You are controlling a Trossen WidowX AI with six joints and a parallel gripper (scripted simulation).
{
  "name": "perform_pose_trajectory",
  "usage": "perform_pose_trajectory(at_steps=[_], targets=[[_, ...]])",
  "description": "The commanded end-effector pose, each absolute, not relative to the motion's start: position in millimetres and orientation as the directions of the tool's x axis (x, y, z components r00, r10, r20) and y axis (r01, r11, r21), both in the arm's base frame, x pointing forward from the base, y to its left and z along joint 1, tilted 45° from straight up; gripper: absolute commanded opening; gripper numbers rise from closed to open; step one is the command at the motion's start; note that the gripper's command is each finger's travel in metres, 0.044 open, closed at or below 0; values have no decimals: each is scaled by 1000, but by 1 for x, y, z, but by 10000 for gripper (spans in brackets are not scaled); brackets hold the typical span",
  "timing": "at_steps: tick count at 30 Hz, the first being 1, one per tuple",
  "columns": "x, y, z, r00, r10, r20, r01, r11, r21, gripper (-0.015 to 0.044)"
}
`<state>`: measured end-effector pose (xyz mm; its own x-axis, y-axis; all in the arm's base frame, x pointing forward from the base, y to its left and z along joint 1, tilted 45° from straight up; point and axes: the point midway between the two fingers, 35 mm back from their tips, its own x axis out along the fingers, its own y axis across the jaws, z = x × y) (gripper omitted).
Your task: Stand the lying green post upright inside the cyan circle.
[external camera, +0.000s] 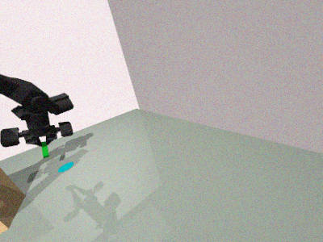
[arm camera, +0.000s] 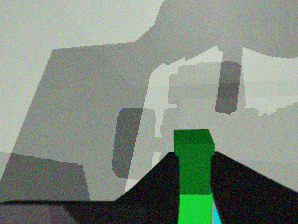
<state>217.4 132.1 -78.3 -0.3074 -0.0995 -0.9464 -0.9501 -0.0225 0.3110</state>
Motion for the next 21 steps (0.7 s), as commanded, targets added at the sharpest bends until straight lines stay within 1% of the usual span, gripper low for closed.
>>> perform_pose_trajectory(at_steps=[1,21], targets=[[216,131,-78,-315,-69,-947,-948,-28,317,23],[217,130,-76,-316,85,-945,-948,-55,313,23]])
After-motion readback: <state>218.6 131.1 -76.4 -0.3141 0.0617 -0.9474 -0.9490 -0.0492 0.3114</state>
